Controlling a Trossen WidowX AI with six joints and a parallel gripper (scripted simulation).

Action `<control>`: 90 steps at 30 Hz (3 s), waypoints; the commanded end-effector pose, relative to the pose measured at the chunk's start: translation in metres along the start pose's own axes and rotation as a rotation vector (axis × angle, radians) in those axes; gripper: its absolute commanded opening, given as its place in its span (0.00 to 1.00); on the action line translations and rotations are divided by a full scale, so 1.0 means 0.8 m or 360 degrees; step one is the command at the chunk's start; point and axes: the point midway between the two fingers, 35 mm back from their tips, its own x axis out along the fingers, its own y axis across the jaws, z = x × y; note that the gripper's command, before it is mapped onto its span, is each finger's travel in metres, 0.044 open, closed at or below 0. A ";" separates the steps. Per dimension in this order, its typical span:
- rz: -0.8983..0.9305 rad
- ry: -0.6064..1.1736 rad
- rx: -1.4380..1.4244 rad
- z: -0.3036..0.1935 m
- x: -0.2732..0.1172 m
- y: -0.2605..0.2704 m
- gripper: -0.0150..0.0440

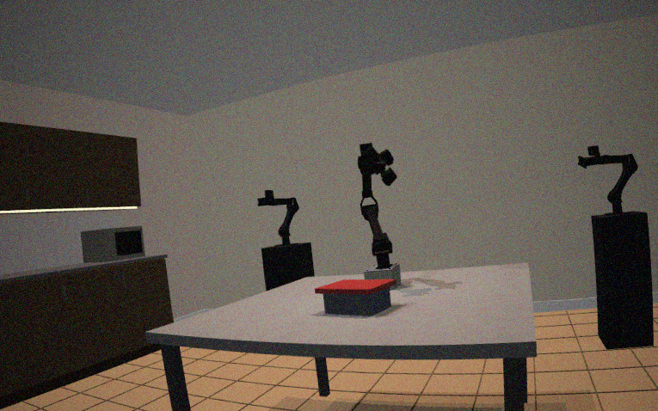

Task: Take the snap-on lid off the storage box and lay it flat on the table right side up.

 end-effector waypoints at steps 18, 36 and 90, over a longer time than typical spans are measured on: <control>-0.0777 0.0662 0.2593 -0.211 0.170 0.045 0.65; -0.2053 0.0355 0.3901 -0.356 0.189 0.134 0.65; -0.2309 0.0194 0.4050 -0.470 0.226 0.207 0.65</control>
